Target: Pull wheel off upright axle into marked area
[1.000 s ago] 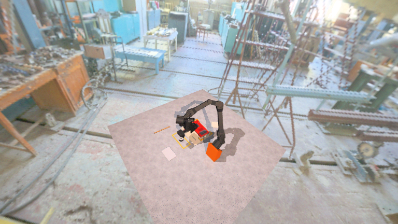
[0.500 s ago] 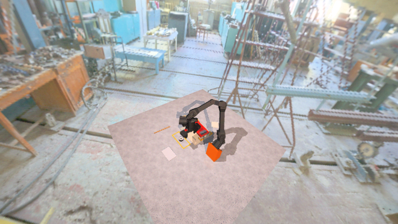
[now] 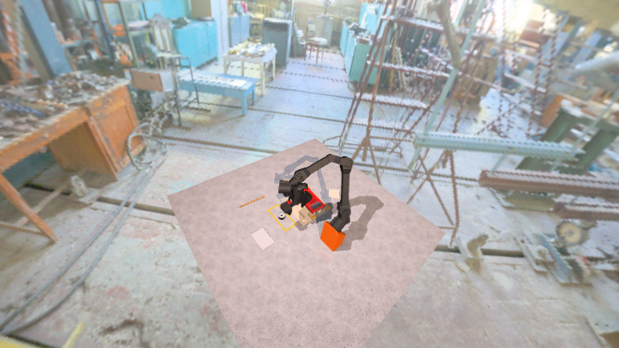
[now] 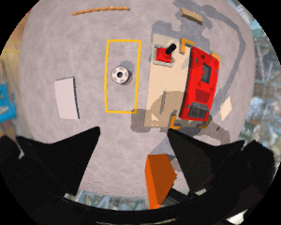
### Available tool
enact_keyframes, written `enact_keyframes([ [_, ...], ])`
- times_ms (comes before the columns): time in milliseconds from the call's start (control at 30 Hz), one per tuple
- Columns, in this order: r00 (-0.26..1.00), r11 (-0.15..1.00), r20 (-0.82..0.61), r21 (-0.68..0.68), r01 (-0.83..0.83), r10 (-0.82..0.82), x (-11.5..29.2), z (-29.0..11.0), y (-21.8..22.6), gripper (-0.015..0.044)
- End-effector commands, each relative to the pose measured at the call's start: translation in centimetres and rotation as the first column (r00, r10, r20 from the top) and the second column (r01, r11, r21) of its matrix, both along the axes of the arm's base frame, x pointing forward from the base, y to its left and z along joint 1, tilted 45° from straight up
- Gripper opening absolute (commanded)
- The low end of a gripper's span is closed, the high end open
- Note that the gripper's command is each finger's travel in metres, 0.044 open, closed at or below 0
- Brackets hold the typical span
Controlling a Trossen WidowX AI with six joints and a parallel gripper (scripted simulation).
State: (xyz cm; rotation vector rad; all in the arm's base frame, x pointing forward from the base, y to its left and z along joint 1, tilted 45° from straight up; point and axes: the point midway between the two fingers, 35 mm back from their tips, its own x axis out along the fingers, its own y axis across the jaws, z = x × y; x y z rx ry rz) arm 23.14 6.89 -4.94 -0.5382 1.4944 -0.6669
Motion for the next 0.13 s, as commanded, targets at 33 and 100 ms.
enact_keyframes([
  [33,1.000,1.000,0.001,0.002,0.006,-0.006,-0.08,0.00,0.01,0.0440],
  [100,1.000,1.000,0.001,0.002,0.006,-0.006,-0.08,0.00,0.01,0.0440],
])
